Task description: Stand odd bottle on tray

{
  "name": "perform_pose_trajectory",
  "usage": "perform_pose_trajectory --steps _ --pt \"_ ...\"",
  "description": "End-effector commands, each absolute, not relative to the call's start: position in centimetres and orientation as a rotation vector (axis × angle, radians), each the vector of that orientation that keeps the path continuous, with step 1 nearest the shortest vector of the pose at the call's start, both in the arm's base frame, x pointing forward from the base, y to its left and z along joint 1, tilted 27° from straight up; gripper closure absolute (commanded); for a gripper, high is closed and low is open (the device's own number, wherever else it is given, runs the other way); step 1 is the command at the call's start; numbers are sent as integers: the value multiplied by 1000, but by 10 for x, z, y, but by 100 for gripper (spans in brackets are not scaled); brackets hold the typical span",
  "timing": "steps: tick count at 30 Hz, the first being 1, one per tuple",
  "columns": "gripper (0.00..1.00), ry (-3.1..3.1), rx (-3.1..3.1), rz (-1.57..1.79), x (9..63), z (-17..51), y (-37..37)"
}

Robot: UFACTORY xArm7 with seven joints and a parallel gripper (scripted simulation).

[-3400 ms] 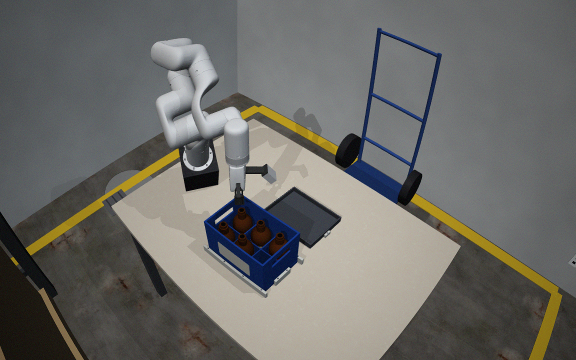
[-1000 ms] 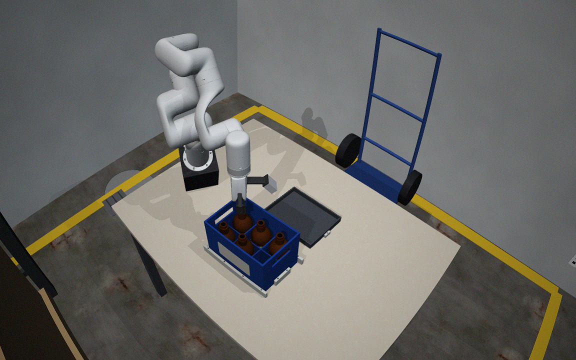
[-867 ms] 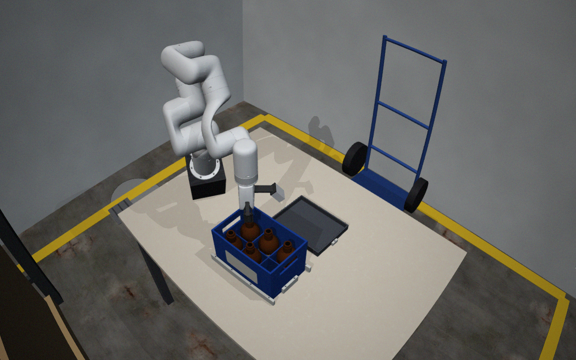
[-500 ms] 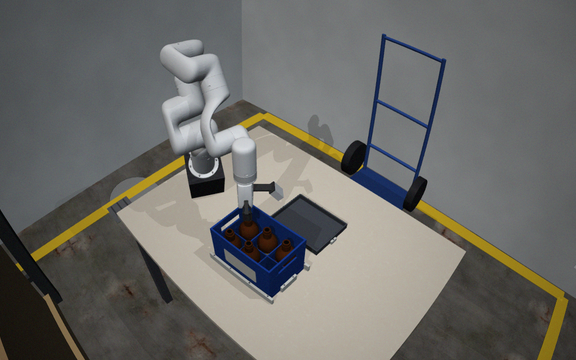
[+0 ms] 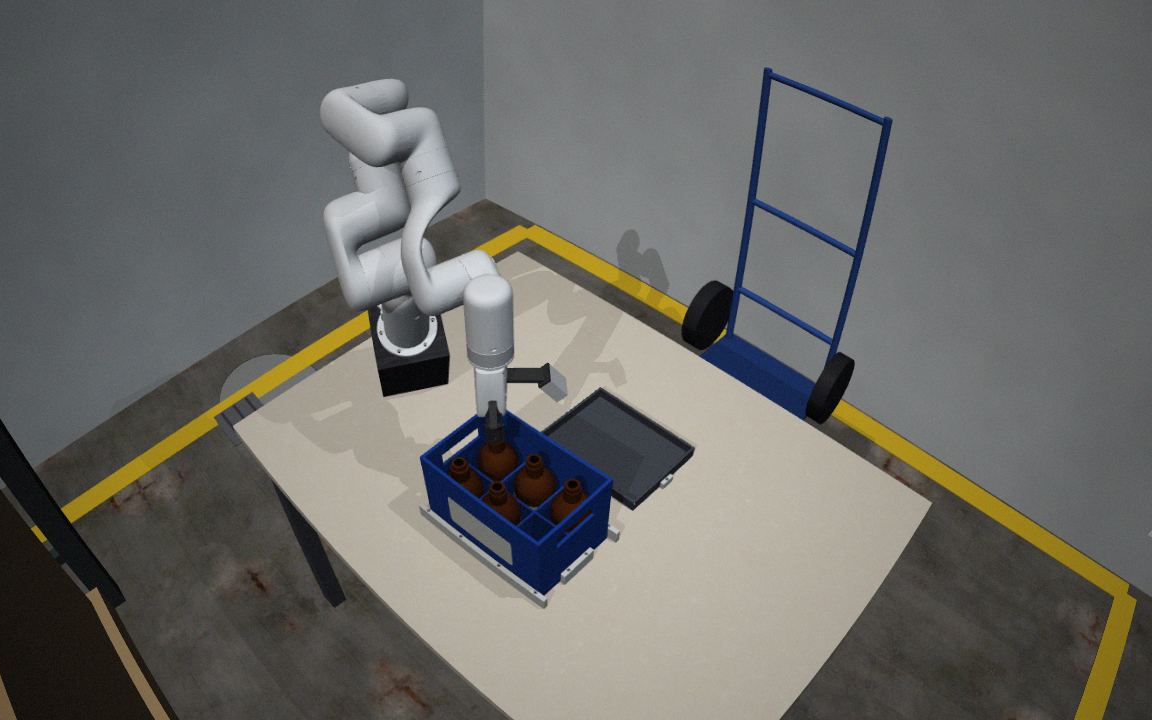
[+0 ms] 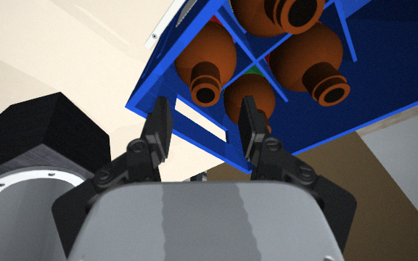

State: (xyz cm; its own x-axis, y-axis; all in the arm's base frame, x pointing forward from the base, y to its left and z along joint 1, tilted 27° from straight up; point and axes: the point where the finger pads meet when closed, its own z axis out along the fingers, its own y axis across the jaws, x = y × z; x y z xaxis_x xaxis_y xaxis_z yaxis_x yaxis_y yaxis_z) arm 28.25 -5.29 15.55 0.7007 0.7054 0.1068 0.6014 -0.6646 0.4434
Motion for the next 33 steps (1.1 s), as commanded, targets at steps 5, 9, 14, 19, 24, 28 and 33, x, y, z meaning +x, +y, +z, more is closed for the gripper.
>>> perform_pose_trajectory --steps 5,9,14,19,24,28,33 --pt "35 1017 2532 385 283 157 -53" --pt "35 1017 2532 385 283 157 -53" --pt "35 1017 2532 385 284 156 -53" --pt "35 1017 2532 385 284 154 -53" --pt "35 1017 2532 385 286 151 -54" --pt "35 1017 2532 385 287 148 -55" --pt "35 1017 2532 385 289 144 -56"
